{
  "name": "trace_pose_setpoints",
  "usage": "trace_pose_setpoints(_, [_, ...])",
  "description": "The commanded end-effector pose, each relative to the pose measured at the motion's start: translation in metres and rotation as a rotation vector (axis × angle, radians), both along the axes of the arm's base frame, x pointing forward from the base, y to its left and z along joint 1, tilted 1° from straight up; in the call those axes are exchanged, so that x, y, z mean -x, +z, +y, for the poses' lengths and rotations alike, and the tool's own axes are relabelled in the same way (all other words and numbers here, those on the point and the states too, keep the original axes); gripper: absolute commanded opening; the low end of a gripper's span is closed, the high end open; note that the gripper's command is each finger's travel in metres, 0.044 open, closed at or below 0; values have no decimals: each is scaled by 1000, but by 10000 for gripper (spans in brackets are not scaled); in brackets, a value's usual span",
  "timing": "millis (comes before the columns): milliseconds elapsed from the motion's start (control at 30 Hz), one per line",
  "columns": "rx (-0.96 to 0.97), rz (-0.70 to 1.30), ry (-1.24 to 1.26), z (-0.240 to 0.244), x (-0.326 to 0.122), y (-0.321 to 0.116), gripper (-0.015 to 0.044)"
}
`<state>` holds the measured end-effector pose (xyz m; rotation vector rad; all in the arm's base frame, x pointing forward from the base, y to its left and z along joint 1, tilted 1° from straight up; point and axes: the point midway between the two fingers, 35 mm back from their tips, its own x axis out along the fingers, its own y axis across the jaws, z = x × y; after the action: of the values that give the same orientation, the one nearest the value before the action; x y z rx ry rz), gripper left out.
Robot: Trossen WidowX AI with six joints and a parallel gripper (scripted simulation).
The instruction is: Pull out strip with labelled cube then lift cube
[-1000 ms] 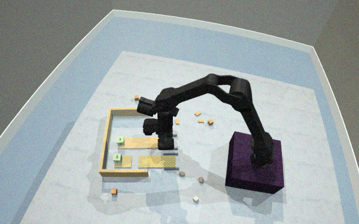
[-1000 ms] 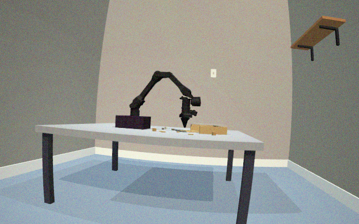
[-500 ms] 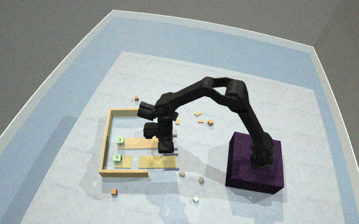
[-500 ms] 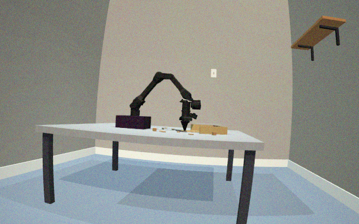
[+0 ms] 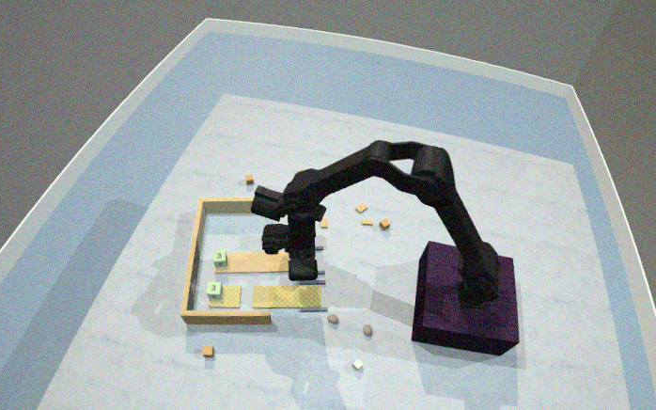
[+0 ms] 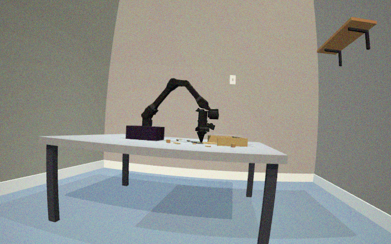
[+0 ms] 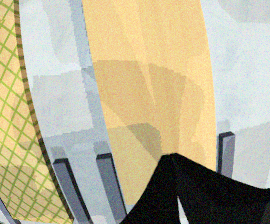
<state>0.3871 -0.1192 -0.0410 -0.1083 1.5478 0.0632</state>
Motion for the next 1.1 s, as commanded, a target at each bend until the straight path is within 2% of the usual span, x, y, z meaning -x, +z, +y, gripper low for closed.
trace_pose_setpoints(0, [-4, -4, 4, 1, -1, 0, 0])
trace_pose_setpoints(1067, [-4, -4, 4, 1, -1, -4, 0])
